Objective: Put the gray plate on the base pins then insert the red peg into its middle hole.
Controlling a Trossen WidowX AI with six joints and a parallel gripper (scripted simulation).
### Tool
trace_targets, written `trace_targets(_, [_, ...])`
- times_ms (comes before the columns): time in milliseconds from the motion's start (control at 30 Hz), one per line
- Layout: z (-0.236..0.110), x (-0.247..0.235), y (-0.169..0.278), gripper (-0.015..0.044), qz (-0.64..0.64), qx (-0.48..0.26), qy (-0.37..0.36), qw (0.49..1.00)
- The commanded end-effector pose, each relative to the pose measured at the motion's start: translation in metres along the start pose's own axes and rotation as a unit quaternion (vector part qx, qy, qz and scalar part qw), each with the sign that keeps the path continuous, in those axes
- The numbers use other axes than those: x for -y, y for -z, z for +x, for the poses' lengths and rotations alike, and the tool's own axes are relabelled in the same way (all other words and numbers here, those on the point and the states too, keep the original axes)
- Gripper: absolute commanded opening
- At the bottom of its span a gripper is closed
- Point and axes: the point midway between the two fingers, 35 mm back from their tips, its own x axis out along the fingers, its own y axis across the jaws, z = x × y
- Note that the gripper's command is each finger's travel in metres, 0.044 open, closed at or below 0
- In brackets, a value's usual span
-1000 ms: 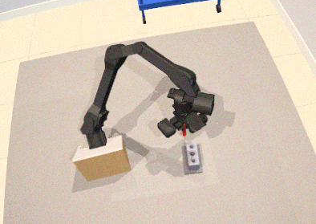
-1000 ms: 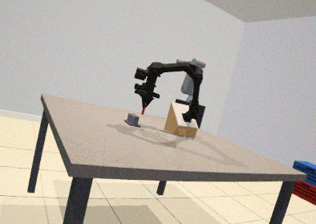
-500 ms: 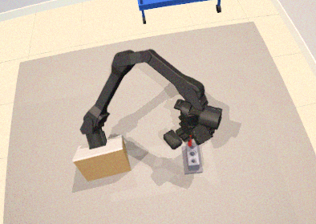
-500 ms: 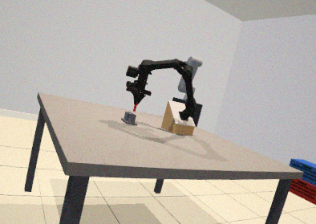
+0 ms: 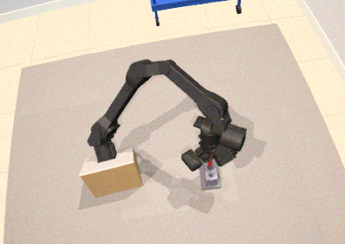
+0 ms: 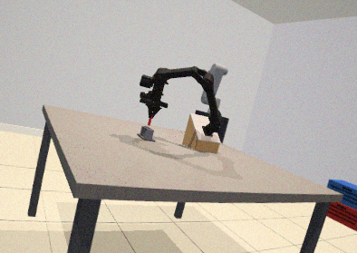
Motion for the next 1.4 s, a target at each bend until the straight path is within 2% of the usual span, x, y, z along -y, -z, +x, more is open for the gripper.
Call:
trace_targets(0, [0.000,0.001,-0.001,0.0000,-0.002,0.000,0.001,1.000])
trace_targets(733, [0.000,0.000,-0.001,0.0000,0.000,0.000,0.000,1.000])
trace_targets(1367, [0.018,0.001,0.000,0.0000,-0.002,0.000,0.001,1.000])
